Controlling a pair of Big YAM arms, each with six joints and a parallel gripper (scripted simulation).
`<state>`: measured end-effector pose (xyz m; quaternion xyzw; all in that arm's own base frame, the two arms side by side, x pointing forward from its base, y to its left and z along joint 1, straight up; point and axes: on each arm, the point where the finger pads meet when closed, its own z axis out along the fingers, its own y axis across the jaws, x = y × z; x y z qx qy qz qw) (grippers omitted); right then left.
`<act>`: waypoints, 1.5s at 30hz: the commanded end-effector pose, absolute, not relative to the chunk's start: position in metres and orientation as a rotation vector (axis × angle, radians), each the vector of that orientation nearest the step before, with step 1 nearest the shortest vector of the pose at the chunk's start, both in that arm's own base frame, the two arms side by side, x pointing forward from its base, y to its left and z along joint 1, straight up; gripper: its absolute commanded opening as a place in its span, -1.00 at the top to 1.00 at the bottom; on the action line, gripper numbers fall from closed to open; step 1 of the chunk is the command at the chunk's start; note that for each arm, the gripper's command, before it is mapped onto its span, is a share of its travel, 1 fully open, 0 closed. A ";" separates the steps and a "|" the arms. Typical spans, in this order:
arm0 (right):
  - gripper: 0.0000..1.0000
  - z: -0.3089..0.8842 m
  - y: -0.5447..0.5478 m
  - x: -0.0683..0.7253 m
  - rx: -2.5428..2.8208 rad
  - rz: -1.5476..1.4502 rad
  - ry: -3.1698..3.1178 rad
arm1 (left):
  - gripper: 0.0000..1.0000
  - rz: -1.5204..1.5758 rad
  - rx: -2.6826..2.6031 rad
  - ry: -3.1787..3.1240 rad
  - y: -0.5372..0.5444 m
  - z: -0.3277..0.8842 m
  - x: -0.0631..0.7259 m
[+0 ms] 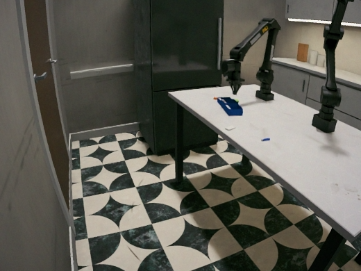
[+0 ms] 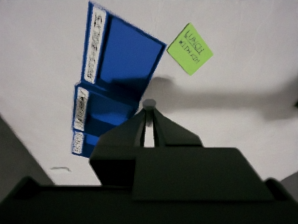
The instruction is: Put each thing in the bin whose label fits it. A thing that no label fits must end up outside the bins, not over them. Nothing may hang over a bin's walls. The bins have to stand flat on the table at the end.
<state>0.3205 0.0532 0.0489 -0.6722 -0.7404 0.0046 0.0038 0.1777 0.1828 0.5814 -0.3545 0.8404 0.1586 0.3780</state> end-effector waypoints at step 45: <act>0.81 0.026 0.012 0.354 -2.557 0.001 -1.828 | -1.00 0.416 -0.876 2.114 0.172 0.603 0.172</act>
